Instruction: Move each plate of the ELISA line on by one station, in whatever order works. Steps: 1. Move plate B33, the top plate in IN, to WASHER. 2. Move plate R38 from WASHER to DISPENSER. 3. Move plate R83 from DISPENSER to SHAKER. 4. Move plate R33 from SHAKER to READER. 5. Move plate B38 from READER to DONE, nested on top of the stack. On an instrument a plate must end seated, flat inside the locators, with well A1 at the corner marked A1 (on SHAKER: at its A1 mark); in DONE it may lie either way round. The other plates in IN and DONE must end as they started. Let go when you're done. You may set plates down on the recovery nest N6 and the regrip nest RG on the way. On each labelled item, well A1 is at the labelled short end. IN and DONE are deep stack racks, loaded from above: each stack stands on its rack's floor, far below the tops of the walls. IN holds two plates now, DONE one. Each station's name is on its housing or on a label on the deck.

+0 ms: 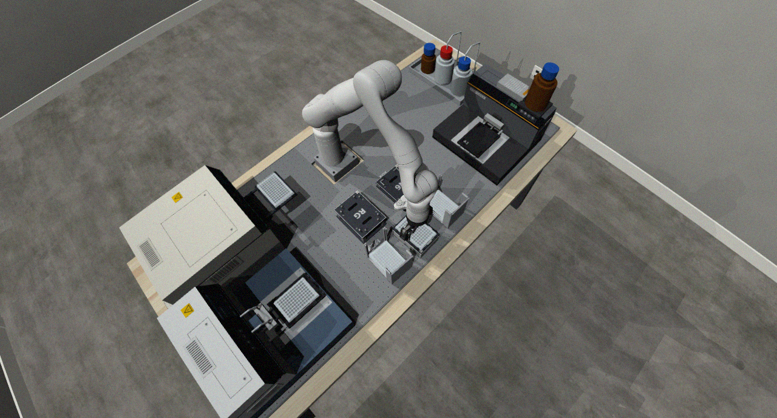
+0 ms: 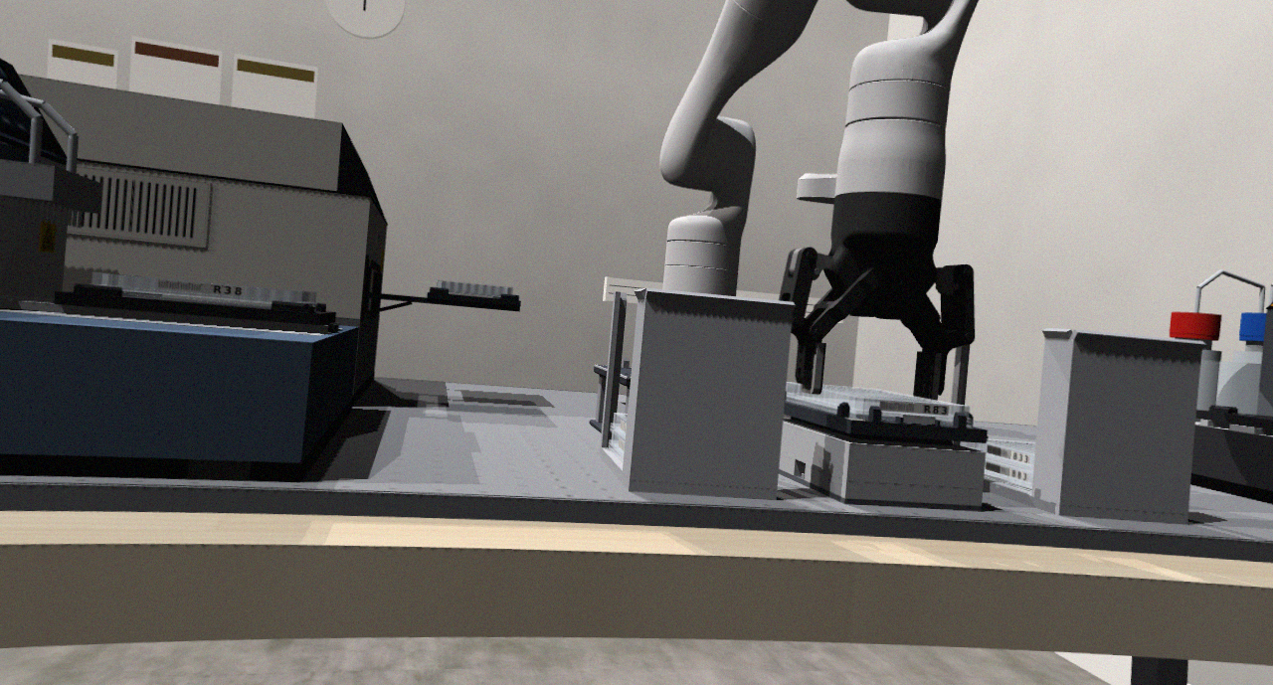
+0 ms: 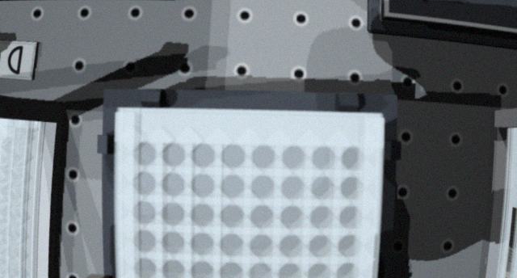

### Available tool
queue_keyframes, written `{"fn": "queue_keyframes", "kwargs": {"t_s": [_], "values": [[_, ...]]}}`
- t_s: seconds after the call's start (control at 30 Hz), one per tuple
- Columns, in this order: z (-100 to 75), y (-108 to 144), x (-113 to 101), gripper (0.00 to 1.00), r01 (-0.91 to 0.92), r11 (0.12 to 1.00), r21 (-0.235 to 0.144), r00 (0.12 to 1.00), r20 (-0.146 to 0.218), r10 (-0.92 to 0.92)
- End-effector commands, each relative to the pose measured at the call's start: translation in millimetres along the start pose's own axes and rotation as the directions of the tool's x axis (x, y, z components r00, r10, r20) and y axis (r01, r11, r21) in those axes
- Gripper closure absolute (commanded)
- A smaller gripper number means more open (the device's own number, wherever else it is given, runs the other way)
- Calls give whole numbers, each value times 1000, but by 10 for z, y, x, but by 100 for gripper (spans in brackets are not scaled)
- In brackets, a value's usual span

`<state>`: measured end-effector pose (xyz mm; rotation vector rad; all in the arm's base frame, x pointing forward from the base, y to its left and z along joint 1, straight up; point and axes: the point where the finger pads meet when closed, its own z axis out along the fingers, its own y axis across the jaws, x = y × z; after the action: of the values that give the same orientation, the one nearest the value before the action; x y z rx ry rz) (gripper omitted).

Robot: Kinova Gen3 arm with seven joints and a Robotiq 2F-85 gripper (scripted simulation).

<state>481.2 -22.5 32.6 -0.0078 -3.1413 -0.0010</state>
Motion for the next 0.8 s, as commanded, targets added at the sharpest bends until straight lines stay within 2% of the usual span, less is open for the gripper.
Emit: {"fn": "queue_keyframes", "kwargs": {"t_s": [0.0, 0.37, 0.77], "values": [[-10, 0, -7, 0, 0, 1000, 0, 1000, 2, 0], [-35, 0, -7, 0, 0, 1000, 0, 1000, 2, 0], [-196, 0, -7, 0, 0, 1000, 0, 1000, 2, 0]]}}
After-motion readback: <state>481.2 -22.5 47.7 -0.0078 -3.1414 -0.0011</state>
